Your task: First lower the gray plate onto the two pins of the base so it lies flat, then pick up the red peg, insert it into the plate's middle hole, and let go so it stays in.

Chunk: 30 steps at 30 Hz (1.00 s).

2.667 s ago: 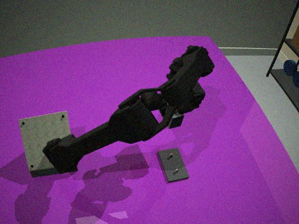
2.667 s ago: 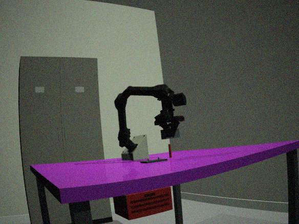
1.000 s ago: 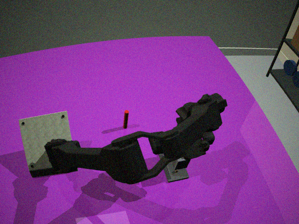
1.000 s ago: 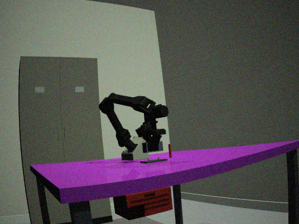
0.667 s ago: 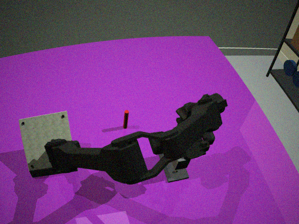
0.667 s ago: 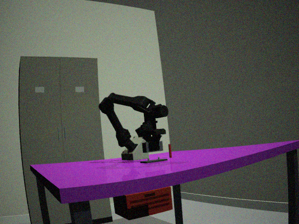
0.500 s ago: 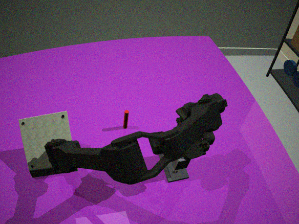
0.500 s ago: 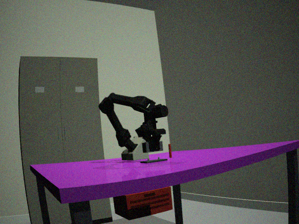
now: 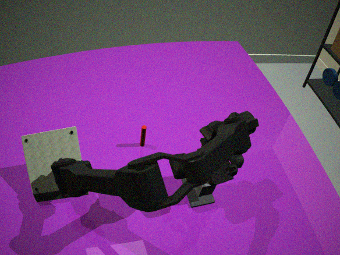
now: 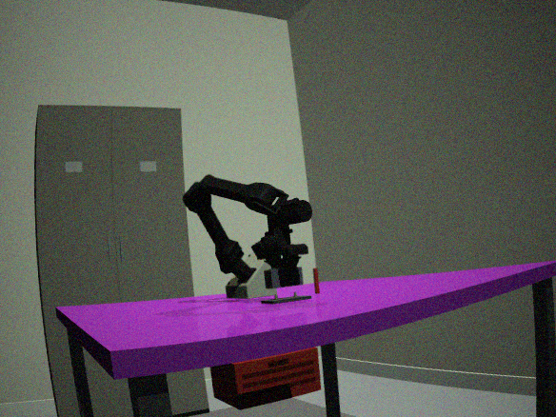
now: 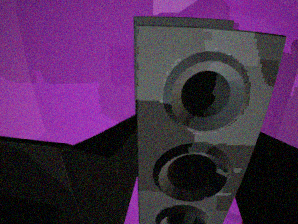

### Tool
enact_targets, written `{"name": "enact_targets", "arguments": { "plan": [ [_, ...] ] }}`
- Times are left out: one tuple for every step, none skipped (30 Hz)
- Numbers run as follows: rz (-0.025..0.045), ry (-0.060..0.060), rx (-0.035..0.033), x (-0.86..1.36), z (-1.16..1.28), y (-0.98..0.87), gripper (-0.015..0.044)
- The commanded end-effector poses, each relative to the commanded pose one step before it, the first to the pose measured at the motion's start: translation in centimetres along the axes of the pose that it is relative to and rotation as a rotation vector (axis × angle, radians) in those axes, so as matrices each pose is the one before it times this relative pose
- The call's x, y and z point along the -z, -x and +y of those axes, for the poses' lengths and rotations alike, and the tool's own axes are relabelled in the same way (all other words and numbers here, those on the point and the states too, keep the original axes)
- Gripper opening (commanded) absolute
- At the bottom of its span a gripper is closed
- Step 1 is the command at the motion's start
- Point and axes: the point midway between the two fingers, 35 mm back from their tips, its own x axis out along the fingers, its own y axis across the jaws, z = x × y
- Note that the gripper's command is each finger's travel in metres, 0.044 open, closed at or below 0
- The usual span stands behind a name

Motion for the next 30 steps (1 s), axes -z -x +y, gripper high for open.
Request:
{"name": "enact_targets", "arguments": {
  "plan": [
    [-0.00342,0.0053,-0.00252,0.015,-0.040,-0.350,0.0000],
    [0.00000,0.0000,-0.00001,0.000,0.003,-0.075,0.0000],
    [0.00000,0.0000,-0.00001,0.000,0.004,-0.097,0.0000],
    [0.00000,0.0000,-0.00001,0.000,0.004,-0.122,0.0000],
    [-0.00001,0.0000,-0.00001,0.000,0.004,-0.145,0.0000],
    [-0.00002,0.0000,-0.00002,0.001,0.004,-0.161,0.0000],
    [-0.00003,0.0000,-0.00002,0.000,0.003,-0.165,0.0000],
    [-0.00004,0.0000,-0.00001,0.000,0.002,-0.165,0.0000],
    [-0.00006,0.0000,-0.00001,-0.001,0.001,-0.165,0.0000],
    [-0.00007,0.0000,-0.00001,-0.001,0.000,-0.165,0.0000],
    [-0.00008,0.0000,-0.00001,-0.002,-0.001,-0.164,0.0000],
    [-0.00009,0.0000,-0.00001,-0.002,-0.001,-0.164,0.0000],
    [-0.00010,0.0000,-0.00001,-0.003,-0.001,-0.163,0.0000],
    [-0.00011,0.0000,-0.00001,-0.004,-0.002,-0.162,0.0000],
    [-0.00012,0.0000,-0.00001,-0.004,-0.003,-0.162,0.0000],
    [-0.00010,0.0000,-0.00001,-0.004,-0.003,-0.131,0.0000],
    [-0.00007,0.0000,0.00000,-0.002,-0.002,-0.079,0.0000],
    [-0.00002,0.0000,0.00000,-0.001,-0.001,-0.026,0.0000],
    [0.00419,-0.0081,-0.00133,-0.095,0.088,0.388,0.0000],
    [0.00000,0.0000,0.00000,0.000,0.000,0.000,0.0000],
    [0.00000,0.0000,0.00000,0.000,0.000,0.000,0.0000],
    [0.00000,0.0000,0.00000,0.000,0.000,0.000,0.0000],
    [0.00000,0.0000,0.00000,0.000,0.000,0.000,0.0000],
    [0.00000,0.0000,0.00000,0.000,0.000,0.000,0.0000],
    [0.00000,0.0000,0.00000,0.000,0.000,0.000,0.0000],
    [0.00000,0.0000,0.00000,0.000,0.000,0.000,0.0026],
    [0.00000,0.0000,0.00000,0.000,0.000,0.000,0.0053],
    [0.00000,0.0000,0.00000,0.000,0.000,0.000,0.0079],
    [0.00000,0.0000,0.00000,0.000,0.000,0.000,0.0105],
    [0.00000,0.0000,0.00000,0.000,0.000,0.000,0.0131]
  ]
}}
